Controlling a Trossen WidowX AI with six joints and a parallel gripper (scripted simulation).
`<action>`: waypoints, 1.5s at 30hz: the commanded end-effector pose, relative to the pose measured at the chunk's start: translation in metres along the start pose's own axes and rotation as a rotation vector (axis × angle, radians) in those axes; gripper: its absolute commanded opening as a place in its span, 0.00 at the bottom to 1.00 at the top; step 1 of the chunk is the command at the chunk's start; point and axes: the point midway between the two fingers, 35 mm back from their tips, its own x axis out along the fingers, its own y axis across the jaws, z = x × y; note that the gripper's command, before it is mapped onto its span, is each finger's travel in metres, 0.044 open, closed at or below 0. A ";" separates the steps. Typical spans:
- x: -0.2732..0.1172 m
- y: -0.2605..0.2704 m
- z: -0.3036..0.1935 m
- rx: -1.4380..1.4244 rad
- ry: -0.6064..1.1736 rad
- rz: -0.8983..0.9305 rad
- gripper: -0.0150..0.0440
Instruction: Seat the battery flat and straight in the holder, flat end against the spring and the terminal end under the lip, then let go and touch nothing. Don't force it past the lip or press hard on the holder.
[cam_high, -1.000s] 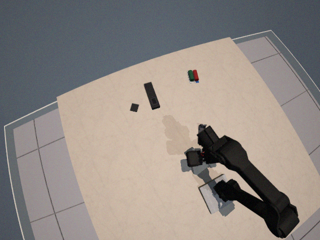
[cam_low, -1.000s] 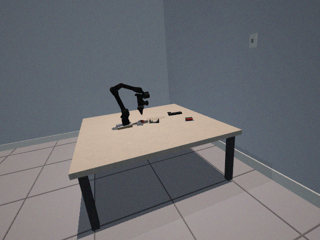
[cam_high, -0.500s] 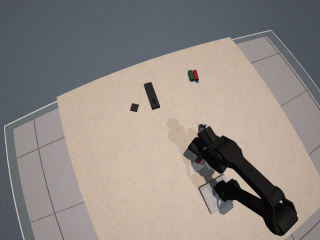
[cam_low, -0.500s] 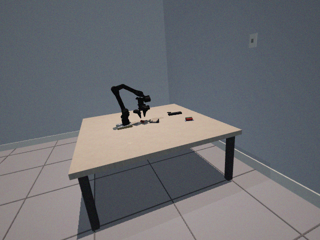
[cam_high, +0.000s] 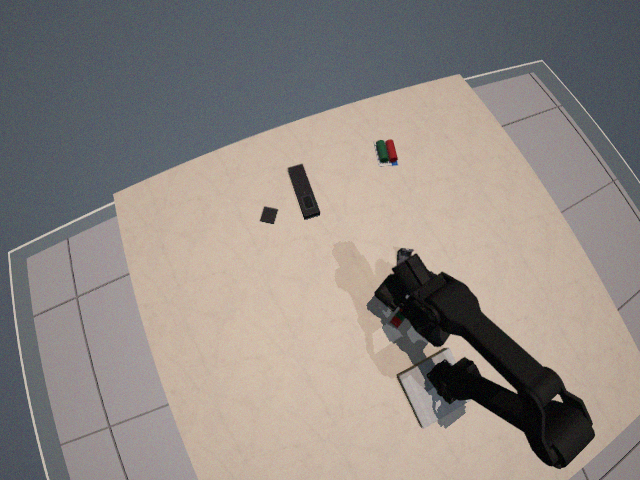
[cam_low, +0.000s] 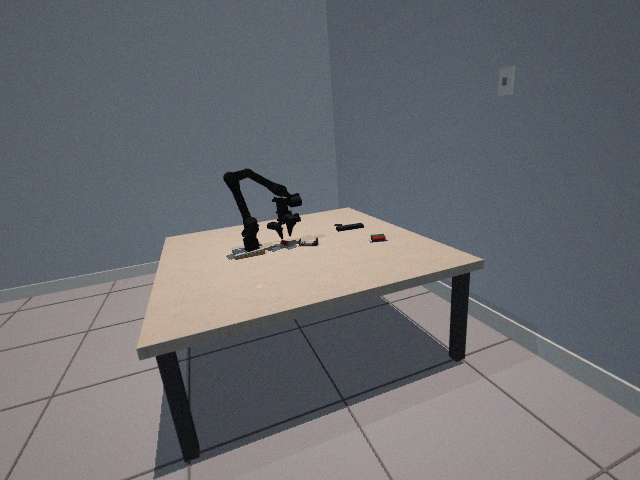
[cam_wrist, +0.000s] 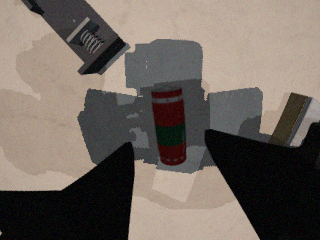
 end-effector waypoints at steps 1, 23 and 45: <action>0.009 -0.003 0.000 0.006 0.001 -0.015 0.68; 0.039 -0.005 -0.001 0.006 0.001 -0.015 0.59; 0.001 -0.003 0.000 0.006 0.001 -0.015 0.40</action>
